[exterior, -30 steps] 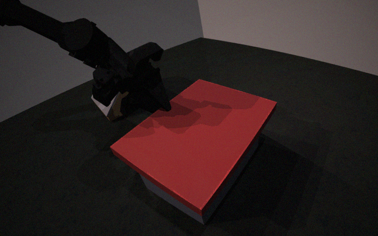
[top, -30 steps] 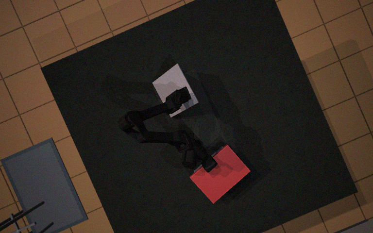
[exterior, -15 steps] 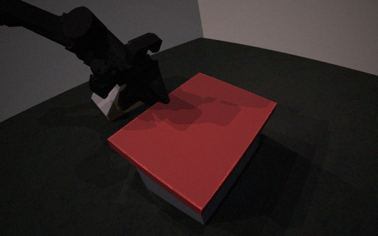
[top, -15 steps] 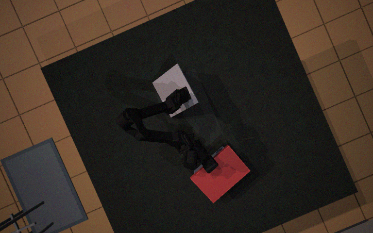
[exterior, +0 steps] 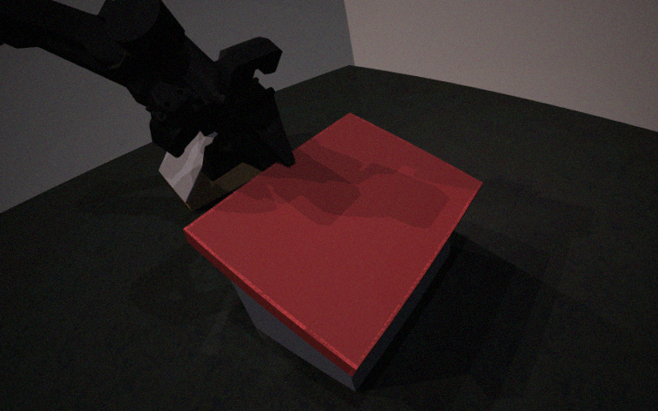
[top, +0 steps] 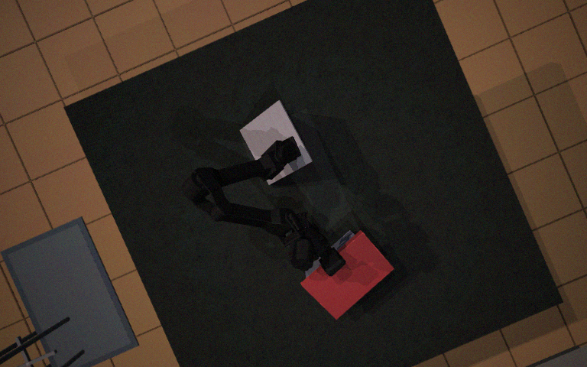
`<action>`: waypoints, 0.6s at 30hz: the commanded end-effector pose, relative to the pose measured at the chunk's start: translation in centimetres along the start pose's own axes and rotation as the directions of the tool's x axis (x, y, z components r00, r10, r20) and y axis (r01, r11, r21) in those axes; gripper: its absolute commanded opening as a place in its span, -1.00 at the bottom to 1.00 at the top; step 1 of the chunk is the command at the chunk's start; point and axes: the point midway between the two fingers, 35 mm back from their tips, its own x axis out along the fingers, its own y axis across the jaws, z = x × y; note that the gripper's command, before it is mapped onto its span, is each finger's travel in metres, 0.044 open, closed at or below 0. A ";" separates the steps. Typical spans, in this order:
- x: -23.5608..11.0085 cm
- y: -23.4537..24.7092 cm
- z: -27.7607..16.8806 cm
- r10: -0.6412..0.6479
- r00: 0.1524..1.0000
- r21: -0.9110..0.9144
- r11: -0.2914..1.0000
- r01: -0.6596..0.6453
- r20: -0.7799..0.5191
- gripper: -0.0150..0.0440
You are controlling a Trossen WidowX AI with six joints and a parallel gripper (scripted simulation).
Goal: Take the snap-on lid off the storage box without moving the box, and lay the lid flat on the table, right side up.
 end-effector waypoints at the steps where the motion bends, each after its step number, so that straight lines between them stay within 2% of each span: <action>1: -0.3 0.9 0.1 0.009 1.000 0.002 1.000 -0.009 0.004 -0.49; 18: -0.7 3.5 0.1 0.010 1.000 0.003 1.000 -0.010 0.004 -0.49</action>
